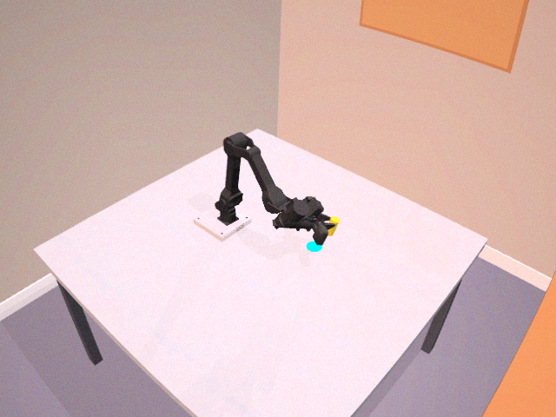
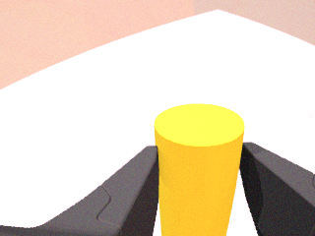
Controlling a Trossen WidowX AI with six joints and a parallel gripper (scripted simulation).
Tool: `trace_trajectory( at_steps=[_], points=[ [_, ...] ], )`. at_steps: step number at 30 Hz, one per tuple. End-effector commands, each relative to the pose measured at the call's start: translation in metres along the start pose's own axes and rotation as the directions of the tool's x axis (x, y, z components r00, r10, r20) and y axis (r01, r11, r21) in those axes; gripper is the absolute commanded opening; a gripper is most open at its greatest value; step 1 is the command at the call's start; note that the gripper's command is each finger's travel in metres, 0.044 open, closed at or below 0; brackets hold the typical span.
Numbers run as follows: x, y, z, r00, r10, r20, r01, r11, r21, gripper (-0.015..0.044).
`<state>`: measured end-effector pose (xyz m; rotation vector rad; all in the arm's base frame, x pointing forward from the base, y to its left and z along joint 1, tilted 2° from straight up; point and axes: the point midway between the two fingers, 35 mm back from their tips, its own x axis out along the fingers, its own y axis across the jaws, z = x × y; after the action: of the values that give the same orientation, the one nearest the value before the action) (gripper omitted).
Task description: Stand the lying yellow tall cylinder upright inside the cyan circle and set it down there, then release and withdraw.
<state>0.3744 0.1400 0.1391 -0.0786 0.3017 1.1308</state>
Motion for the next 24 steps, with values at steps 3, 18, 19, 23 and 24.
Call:
trace_trajectory(
  at_steps=[3, 18, 19, 23, 24],
  points=[
    [-0.005, 0.005, -0.001, 0.999, 0.016, 0.029, -0.015, 1.000, -0.003, 0.0105],
    [-0.016, 0.014, -0.003, 0.995, 0.047, 0.091, -0.045, 0.998, -0.033, 0.0105],
    [-0.017, 0.015, -0.003, 0.994, 0.050, 0.095, -0.047, 0.998, -0.035, 0.0105],
    [-0.020, 0.018, -0.003, 0.992, 0.059, 0.109, -0.055, 0.998, -0.044, 0.0105],
    [-0.021, 0.019, -0.003, 0.992, 0.061, 0.113, -0.057, 0.997, -0.046, 0.0105]
  ],
)
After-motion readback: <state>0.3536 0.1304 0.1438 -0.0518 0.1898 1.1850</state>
